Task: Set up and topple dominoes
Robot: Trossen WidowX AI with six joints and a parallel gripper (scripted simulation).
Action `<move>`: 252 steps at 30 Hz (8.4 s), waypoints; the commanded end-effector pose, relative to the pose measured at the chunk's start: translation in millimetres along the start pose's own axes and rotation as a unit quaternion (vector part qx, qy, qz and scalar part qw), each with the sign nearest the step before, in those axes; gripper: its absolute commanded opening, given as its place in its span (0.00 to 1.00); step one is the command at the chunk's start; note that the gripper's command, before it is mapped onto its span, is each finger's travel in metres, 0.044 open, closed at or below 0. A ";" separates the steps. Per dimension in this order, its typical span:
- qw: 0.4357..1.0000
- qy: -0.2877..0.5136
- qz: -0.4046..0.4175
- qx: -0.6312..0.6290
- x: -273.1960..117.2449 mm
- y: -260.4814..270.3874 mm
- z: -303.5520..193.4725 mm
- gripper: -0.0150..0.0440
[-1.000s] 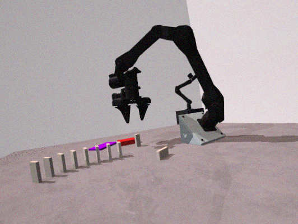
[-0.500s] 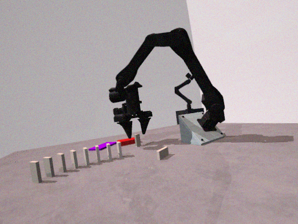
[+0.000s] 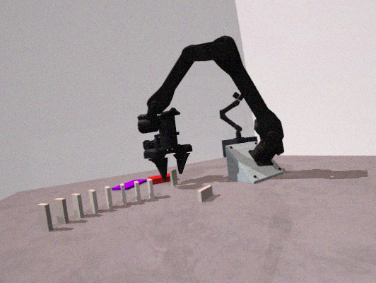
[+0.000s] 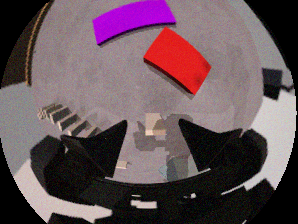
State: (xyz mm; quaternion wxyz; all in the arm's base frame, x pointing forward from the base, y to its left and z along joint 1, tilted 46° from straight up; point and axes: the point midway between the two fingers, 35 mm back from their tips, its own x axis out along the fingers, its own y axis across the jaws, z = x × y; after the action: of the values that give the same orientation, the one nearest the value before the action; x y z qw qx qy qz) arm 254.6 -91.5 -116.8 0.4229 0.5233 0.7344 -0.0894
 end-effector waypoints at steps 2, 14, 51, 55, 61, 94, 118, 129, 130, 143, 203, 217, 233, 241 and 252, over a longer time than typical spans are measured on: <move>1.000 0.004 0.000 0.004 3.0 -0.7 -2.3 0.78; 1.000 0.004 0.000 0.004 3.0 -0.7 -2.3 0.44; 0.869 0.004 0.003 -0.495 -131.8 110.1 -57.0 0.44; 0.869 0.004 0.003 -0.495 -129.0 110.5 -56.4 0.44; 0.869 0.003 0.003 -0.495 -103.4 113.6 -53.0 0.44; 0.868 0.005 0.006 -0.496 -2.0 111.4 -59.3 0.44; 0.868 0.002 0.003 -0.497 -65.9 115.7 -51.0 1.00; 0.861 0.002 0.002 -0.509 -128.4 113.6 -62.5 1.00; 0.852 0.002 0.002 -0.524 -124.1 117.4 -70.6 1.00; 0.714 0.006 0.008 -0.700 -58.0 130.1 -181.5 1.00; 0.714 0.006 0.010 -0.700 6.4 129.2 -184.7 0.29; 0.726 0.005 0.005 -0.688 -93.6 140.2 -185.8 0.29; 0.869 0.009 0.010 -0.495 -98.1 212.7 -352.9 0.29; 0.865 -0.003 -0.003 -0.502 -92.9 210.9 -350.5 0.29; 0.828 -0.106 -0.075 -0.546 -61.7 205.2 -333.2 0.29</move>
State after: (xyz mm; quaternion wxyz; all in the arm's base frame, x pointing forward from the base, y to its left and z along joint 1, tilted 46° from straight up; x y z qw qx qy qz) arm 258.7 144.0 209.2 0.6919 0.1572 0.6577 0.2531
